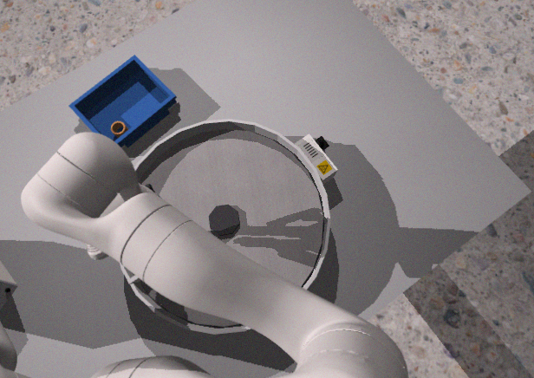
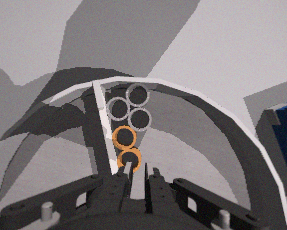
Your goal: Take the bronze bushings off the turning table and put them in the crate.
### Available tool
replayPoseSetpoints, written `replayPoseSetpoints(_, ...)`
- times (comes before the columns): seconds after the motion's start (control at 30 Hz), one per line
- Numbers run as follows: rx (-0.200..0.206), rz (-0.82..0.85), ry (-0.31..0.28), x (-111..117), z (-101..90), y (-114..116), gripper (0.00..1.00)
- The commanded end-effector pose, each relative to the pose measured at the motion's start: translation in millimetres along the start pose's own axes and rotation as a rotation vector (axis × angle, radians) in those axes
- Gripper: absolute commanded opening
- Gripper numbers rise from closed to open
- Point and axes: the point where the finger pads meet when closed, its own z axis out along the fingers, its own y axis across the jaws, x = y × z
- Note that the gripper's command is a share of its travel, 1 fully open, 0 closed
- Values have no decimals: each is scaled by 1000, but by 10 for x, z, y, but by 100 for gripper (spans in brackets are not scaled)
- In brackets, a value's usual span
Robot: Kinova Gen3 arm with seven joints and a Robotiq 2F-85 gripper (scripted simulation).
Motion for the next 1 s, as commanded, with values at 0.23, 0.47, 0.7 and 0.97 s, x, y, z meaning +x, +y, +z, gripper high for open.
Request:
replayPoseSetpoints(0.23, 2, 0, 3, 7, 12, -7, 14)
replayPoseSetpoints(0.47, 2, 3, 2, -1, 158, -16, 14)
replayPoseSetpoints(0.7, 2, 3, 2, -1, 158, -16, 14)
replayPoseSetpoints(0.97, 2, 6, 2, -7, 275, -23, 14)
